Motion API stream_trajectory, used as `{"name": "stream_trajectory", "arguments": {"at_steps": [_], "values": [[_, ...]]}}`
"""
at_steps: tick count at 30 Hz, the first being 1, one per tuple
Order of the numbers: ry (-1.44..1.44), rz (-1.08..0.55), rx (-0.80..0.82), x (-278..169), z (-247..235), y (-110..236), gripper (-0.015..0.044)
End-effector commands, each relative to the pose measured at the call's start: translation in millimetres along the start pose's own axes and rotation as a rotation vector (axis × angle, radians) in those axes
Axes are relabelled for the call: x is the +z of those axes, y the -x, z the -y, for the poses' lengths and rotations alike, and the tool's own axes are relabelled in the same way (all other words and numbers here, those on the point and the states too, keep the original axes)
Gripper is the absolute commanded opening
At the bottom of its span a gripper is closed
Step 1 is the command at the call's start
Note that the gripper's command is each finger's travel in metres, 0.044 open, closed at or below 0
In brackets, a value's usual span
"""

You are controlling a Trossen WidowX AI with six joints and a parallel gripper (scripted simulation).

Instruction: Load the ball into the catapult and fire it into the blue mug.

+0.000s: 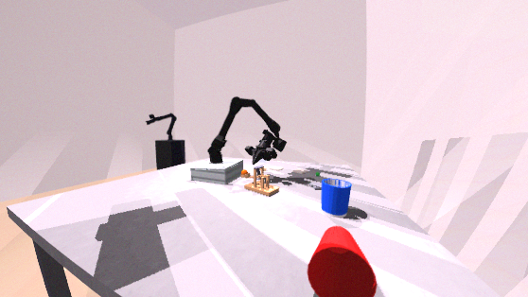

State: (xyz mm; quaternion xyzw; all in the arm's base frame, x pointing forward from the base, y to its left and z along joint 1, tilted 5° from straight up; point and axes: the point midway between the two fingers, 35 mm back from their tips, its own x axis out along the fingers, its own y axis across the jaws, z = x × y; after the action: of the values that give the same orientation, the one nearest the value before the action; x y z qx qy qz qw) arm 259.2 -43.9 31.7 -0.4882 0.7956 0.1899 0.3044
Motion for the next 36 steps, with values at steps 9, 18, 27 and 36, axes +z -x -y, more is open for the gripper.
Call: {"name": "stream_trajectory", "arguments": {"at_steps": [9,18,27,36], "values": [[0.006,-0.005,-0.001,15,0,-16,0.0000],[0.006,-0.005,0.000,25,-1,-26,0.0000],[0.006,-0.005,0.000,35,-2,-37,0.0000],[0.007,-0.005,0.000,45,-3,-49,0.0000]]}}
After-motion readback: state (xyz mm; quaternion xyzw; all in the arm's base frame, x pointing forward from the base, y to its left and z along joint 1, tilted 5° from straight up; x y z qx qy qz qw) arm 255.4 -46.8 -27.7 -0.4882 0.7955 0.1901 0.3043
